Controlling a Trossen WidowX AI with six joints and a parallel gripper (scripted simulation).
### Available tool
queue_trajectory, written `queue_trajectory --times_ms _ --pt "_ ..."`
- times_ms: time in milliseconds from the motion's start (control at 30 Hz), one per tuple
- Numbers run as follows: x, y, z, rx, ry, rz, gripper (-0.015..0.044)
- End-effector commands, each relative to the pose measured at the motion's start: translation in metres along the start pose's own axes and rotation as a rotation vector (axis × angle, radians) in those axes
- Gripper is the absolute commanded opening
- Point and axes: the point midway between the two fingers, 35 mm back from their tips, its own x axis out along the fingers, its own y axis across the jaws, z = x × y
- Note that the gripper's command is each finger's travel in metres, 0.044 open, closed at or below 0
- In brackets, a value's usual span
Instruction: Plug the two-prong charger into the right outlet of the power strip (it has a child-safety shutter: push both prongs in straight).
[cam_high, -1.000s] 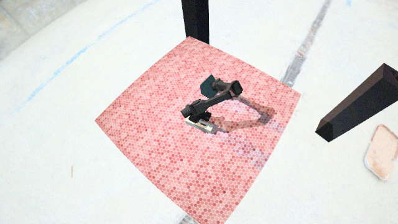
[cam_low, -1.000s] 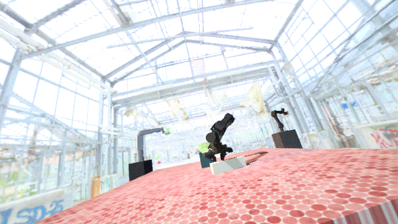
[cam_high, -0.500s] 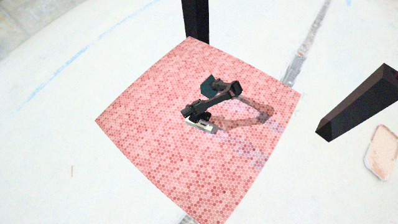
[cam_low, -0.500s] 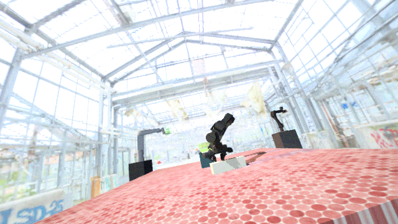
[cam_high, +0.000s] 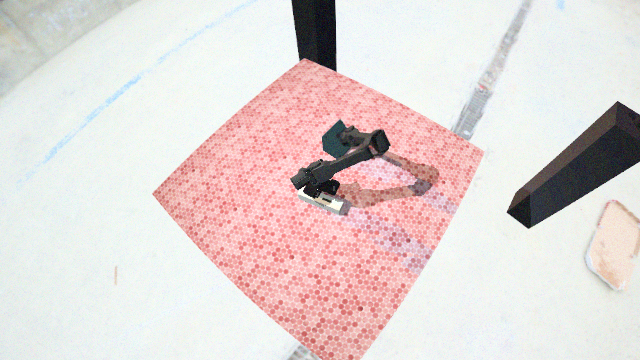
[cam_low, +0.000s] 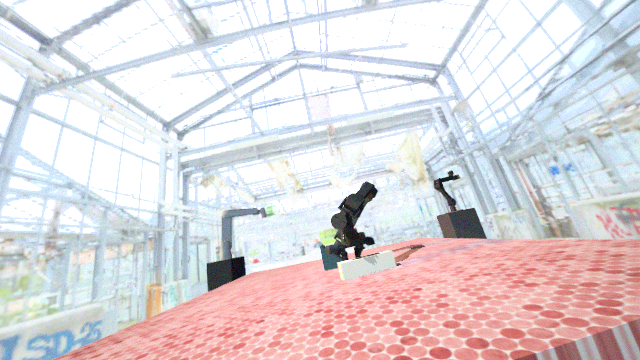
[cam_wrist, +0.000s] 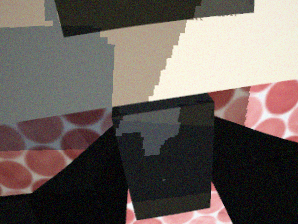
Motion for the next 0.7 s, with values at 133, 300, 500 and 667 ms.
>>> queue_trajectory --times_ms 133,300,500,667 --pt "-0.0011 0.0004 0.0039 -0.002 -0.008 0.001 0.0000" --pt "-0.0012 0.0004 0.0058 -0.002 -0.008 0.001 0.0000" --pt "-0.0015 0.0004 0.0082 -0.002 -0.009 0.001 0.0000" --pt "-0.0018 0.0005 0.0102 -0.002 -0.009 0.001 0.0000"
